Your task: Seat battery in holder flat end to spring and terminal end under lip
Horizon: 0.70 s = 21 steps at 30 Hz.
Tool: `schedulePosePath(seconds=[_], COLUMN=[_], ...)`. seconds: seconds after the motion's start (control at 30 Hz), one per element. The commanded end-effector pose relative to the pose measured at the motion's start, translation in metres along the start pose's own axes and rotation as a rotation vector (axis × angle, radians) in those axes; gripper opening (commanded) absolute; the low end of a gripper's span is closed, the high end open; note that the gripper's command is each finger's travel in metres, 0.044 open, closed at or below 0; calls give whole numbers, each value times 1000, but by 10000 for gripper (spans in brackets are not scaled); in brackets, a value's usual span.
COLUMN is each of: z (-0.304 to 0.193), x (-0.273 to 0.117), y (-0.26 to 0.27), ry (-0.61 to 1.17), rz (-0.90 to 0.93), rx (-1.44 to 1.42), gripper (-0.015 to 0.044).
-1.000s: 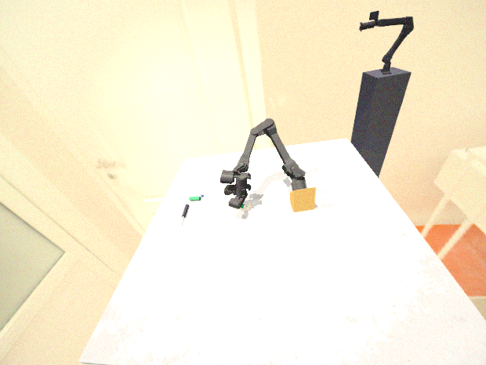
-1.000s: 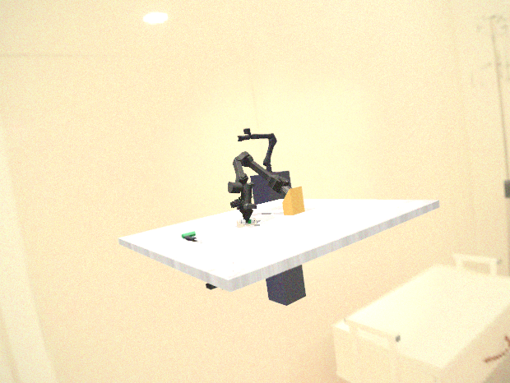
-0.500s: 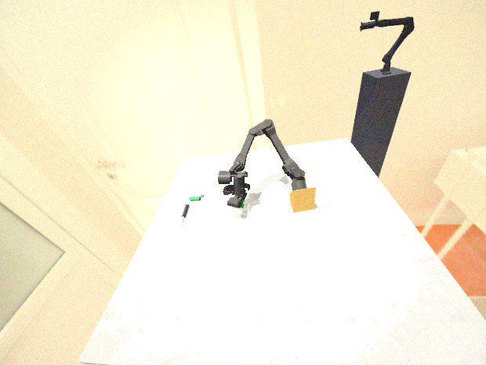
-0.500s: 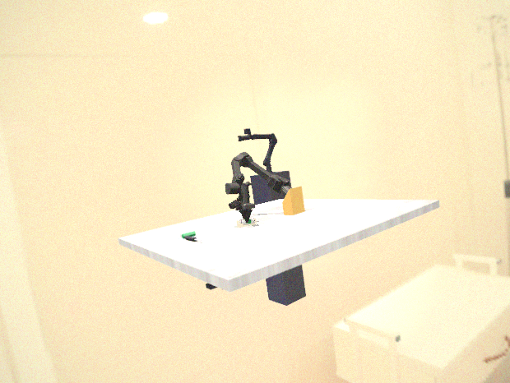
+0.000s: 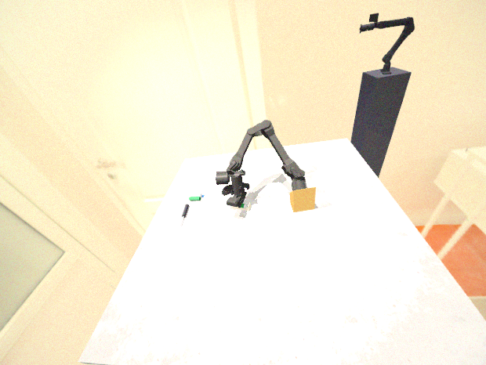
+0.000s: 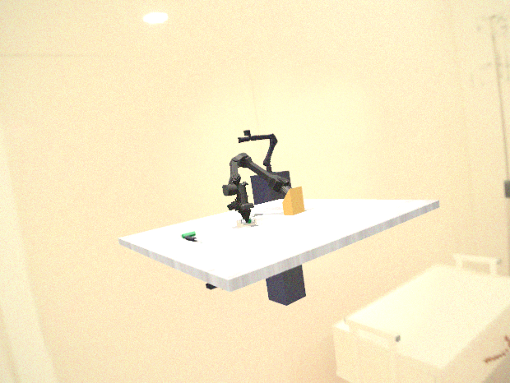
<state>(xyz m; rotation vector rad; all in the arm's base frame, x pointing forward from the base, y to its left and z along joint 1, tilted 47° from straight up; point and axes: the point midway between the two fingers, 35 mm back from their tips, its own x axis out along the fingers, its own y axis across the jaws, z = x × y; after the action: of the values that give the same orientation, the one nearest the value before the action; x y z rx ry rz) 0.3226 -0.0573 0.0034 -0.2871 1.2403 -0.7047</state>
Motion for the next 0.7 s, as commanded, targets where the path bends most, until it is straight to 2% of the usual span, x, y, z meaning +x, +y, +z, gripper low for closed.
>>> schedulePosePath(seconds=[0.0, 0.67], z=[-8, -6], x=[6, 6], y=[-4, -7], ry=[54, 159], rz=[-8, 9], rx=[-4, 2], gripper=[79, 79])
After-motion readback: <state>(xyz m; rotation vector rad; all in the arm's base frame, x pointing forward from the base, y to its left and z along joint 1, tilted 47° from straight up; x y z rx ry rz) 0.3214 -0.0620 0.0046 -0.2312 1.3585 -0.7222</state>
